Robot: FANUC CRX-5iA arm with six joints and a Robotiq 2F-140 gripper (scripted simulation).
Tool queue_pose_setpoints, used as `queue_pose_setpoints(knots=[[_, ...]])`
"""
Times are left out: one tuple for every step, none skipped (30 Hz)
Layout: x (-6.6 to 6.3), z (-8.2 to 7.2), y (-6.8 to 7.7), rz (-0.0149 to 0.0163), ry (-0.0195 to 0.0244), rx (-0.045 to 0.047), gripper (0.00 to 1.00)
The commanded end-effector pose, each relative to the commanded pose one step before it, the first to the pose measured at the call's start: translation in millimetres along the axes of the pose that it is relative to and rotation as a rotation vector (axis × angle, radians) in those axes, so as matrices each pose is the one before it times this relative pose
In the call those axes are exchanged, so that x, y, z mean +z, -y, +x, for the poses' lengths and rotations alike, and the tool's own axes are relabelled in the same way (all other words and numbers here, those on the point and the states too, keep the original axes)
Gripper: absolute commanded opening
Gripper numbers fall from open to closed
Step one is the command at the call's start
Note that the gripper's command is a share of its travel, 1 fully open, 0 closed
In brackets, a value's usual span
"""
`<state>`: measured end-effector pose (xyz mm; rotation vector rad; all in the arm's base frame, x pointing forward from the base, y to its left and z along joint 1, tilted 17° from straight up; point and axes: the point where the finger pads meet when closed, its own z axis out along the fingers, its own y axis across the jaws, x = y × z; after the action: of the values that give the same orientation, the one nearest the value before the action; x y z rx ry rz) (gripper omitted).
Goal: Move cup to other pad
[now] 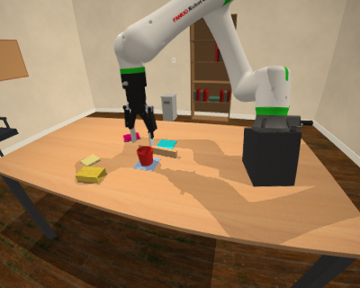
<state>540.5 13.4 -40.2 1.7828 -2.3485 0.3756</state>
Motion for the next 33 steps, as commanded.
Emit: queue_pose_setpoints(knots=[[4.23,-0.02,0.14,-0.00015,-0.00041,0.00041,0.59],[2.4,0.07,-0.02,0.0,0.0,0.0,0.59],[2.62,0.07,-0.02,0.0,0.0,0.0,0.59],[2.83,0.08,-0.02,0.0,0.0,0.0,0.59],[3.02,0.08,-0.03,-0.00001,0.00001,0.0,0.59],[3.21,0.09,-0.02,0.00001,-0.00001,0.0,0.59],[0.0,0.0,0.0,0.0,0.0,0.0,0.59],[0.0,0.0,0.0,0.0,0.0,0.0,0.59],[3.37,0.09,-0.03,0.0,0.0,0.0,0.59],[3.51,0.1,-0.04,-0.00001,0.00001,0.0,0.59],[3.64,0.1,-0.03,0.00001,-0.00001,0.0,0.59],[3.74,0.1,-0.03,0.0,0.0,0.0,0.59],[3.81,0.11,-0.03,0.0,0.0,0.0,0.59],[3.87,0.11,-0.04,0.0,0.0,0.0,0.59],[3.9,0.11,-0.03,0.0,0.0,0.0,0.59],[3.91,0.11,-0.03,0.0,0.0,0.0,0.59],[3.89,0.11,-0.03,0.0,0.0,0.0,0.59],[3.84,0.11,-0.04,0.0,0.0,0.0,0.59],[3.77,0.1,-0.03,0.0,0.0,0.0,0.59],[3.64,0.1,-0.03,0.00001,-0.00001,0.0,0.59],[3.5,0.1,-0.03,0.0,0.0,0.0,0.59],[3.33,0.09,-0.03,-0.00001,0.00001,0.0,0.59],[3.14,0.09,-0.02,0.00001,-0.00001,0.0,0.59],[0.0,0.0,0.0,0.0,0.0,0.0,0.59],[0.0,0.0,0.0,0.0,0.0,0.0,0.59],[2.95,0.08,-0.03,0.0,0.0,0.0,0.59],[2.74,0.08,-0.02,0.0,0.0,0.0,0.59],[2.52,0.07,-0.02,0.0,0.0,0.0,0.59],[2.3,0.06,-0.02,0.0,0.0,0.0,0.59],[2.07,0.06,-0.02,0.0,0.0,0.0,0.59],[1.83,0.05,-0.01,0.0,0.0,0.0,0.59],[1.61,0.04,-0.02,-0.00001,0.00001,0.0,0.59],[1.38,0.04,-0.01,0.0,0.0,0.0,0.59]])
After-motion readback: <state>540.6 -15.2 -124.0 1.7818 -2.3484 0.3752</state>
